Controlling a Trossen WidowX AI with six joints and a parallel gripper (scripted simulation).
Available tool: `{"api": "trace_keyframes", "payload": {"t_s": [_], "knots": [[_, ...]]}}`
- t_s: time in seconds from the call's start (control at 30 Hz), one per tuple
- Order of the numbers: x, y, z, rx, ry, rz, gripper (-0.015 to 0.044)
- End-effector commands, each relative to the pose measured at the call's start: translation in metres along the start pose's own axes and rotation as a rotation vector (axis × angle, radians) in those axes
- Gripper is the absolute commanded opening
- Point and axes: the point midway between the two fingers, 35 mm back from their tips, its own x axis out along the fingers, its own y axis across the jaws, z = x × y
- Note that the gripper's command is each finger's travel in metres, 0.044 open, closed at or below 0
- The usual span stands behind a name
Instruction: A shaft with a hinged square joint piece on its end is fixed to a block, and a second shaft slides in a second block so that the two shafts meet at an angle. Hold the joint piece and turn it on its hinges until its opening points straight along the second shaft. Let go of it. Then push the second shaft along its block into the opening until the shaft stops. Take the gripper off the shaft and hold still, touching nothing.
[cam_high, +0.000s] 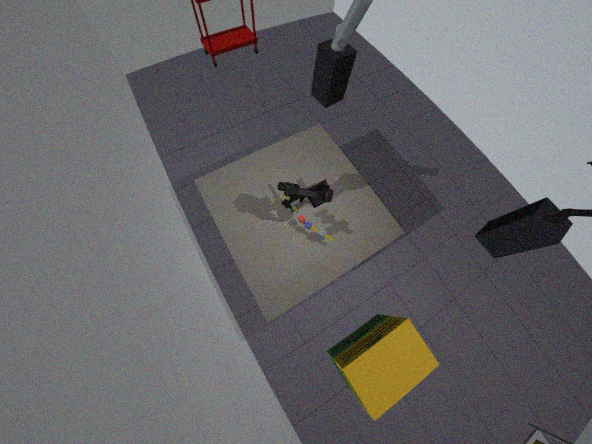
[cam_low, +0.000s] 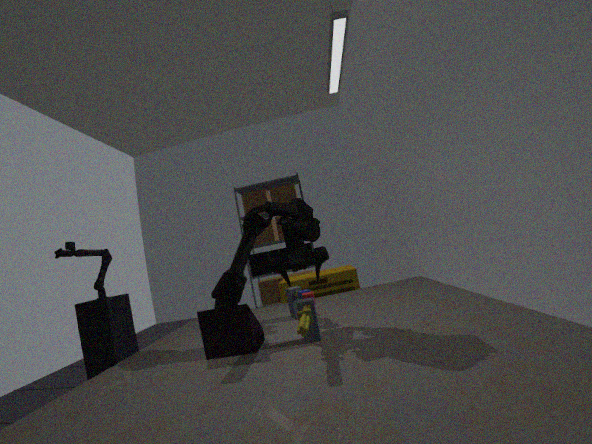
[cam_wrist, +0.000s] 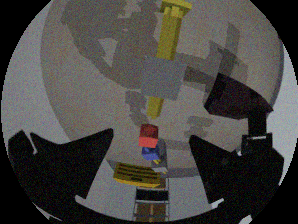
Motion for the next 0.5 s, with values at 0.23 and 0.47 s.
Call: {"api": "trace_keyframes", "payload": {"t_s": [0.23,0.47], "knots": [[0.003,-0.003,0.005,0.072,0.026,0.006,0.0440],[-0.005,0.000,0.024,-0.082,-0.007,0.007,0.0440]]}}
